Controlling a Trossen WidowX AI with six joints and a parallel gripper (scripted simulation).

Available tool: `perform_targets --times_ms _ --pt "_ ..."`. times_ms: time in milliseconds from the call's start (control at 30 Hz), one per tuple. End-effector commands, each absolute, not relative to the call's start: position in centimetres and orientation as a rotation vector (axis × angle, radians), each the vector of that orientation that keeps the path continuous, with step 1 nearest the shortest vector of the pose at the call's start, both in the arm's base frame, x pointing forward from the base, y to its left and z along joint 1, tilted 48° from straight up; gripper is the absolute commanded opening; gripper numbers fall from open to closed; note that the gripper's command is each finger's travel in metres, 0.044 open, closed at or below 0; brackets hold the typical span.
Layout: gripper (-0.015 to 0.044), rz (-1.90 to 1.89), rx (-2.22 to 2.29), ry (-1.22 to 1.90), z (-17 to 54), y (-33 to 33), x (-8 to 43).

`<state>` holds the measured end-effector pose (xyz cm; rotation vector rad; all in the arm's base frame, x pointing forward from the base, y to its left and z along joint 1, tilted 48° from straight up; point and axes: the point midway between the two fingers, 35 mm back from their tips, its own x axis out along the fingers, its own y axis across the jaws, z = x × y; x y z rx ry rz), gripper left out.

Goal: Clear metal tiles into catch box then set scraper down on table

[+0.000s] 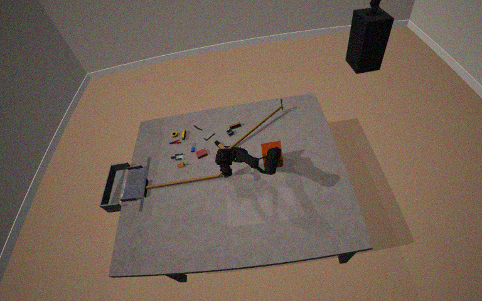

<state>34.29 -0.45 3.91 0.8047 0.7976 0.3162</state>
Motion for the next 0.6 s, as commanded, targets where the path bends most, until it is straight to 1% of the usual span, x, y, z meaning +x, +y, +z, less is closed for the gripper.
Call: perform_targets --times_ms 0,333,567 --pt "0.0 0.317 0.799 0.785 4.1 -0.5 33.8" --pt "0.0 0.316 0.8 0.784 3.9 -0.2 32.2" --pt "0.0 0.312 0.801 0.787 3.4 -0.5 32.1"
